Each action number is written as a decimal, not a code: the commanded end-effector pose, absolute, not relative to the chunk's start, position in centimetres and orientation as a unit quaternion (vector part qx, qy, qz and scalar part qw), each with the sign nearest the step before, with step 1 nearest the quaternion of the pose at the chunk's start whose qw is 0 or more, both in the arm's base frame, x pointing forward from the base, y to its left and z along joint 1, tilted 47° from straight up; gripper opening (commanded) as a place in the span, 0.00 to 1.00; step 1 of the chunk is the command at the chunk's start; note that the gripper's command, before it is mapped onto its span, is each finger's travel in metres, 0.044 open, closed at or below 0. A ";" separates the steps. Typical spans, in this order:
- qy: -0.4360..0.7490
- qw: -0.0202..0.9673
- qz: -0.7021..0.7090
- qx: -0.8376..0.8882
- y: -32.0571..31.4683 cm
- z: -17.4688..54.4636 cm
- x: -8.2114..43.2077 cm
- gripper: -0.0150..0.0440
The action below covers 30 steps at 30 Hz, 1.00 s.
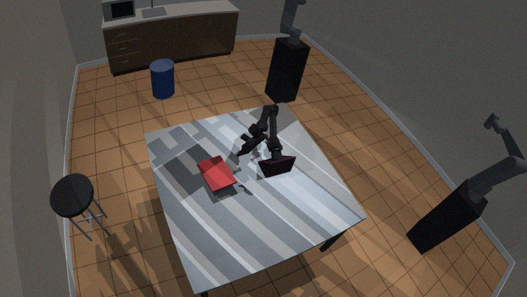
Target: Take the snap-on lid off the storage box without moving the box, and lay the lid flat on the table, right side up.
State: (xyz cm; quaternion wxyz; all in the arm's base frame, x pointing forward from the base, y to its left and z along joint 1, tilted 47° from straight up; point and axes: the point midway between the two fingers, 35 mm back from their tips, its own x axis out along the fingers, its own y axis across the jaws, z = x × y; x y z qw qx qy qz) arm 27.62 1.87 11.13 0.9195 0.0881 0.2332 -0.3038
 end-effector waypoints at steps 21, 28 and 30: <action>0.161 0.848 -0.372 0.341 -3.6 7.8 28.3 0.65; 0.159 0.850 -0.371 0.339 -5.0 6.6 27.8 0.65; 0.159 0.850 -0.371 0.339 -5.1 6.6 27.9 0.65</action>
